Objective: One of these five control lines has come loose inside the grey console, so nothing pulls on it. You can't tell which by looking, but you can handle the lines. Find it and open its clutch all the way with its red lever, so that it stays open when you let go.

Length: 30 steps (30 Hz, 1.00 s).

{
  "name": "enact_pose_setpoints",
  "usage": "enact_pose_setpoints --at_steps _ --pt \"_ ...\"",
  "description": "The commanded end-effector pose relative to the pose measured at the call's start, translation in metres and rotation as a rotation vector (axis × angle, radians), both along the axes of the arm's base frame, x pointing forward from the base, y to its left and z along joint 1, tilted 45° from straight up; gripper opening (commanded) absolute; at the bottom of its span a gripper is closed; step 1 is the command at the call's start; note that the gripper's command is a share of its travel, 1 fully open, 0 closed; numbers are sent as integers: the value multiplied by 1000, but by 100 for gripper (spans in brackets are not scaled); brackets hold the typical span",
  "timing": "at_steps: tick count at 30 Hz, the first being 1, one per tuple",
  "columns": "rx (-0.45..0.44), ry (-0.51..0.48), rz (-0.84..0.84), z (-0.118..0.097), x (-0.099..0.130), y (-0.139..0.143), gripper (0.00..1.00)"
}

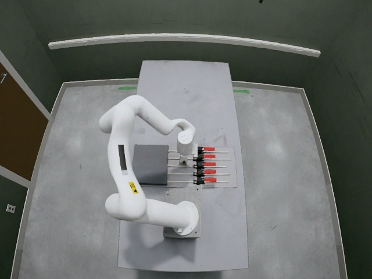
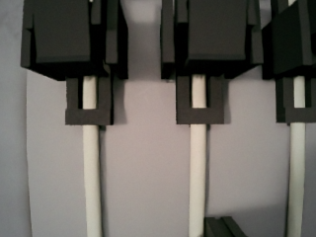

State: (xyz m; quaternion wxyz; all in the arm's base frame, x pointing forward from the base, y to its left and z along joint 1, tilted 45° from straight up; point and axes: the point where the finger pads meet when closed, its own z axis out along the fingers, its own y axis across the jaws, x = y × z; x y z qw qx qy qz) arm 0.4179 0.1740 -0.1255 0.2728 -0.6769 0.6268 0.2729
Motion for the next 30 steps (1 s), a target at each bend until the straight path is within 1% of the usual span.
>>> enact_pose_setpoints --at_steps 1,21,30 --pt "0 -1 -1 0 5 0 0" --pt "0 -1 -1 1 23 1 0" --pt "0 -1 -1 1 27 1 0"
